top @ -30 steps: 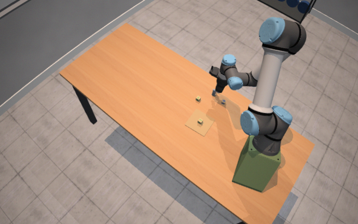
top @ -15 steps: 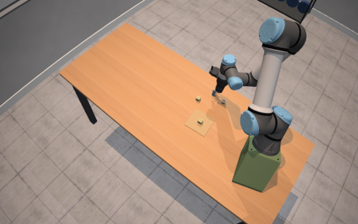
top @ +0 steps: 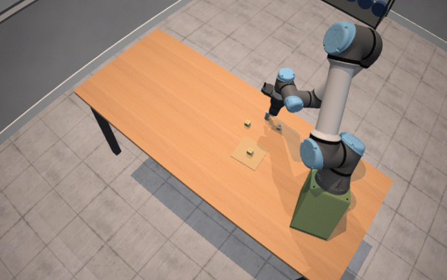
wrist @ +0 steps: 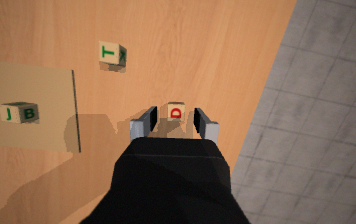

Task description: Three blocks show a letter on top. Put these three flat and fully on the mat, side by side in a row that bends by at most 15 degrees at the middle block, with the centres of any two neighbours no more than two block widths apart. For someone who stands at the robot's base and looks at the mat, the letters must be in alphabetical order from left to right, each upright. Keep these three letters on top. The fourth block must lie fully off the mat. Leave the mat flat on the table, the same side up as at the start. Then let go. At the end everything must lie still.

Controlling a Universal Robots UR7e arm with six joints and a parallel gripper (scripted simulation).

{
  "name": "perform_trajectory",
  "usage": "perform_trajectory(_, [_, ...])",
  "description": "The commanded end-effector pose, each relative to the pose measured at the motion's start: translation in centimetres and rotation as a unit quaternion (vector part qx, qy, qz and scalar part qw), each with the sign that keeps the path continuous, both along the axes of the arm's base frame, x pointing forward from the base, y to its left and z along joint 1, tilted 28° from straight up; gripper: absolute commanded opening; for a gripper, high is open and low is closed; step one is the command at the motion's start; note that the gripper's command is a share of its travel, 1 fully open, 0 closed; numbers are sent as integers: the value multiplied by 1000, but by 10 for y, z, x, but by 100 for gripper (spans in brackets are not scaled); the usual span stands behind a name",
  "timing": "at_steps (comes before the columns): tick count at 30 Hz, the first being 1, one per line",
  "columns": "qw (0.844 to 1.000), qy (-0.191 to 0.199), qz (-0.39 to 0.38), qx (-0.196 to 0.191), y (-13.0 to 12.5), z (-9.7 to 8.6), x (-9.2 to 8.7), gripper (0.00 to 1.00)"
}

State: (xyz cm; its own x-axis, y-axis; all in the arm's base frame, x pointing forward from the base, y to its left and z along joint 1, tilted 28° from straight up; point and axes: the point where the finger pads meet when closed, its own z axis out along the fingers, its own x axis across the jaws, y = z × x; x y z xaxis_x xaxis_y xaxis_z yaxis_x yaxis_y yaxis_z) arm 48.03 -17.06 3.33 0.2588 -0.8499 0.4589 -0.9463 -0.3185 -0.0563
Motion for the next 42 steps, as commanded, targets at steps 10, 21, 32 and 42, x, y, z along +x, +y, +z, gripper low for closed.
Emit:
perform_trajectory(10, [1000, -1, -1, 0, -8, -12, 4, 100])
perform_trajectory(21, [1000, -1, -1, 0, -14, -26, 7, 100])
perform_trajectory(32, [1000, -1, 0, -1, -14, -28, 7, 100])
perform_trajectory(42, [1000, -1, 0, 0, -14, -28, 7, 100])
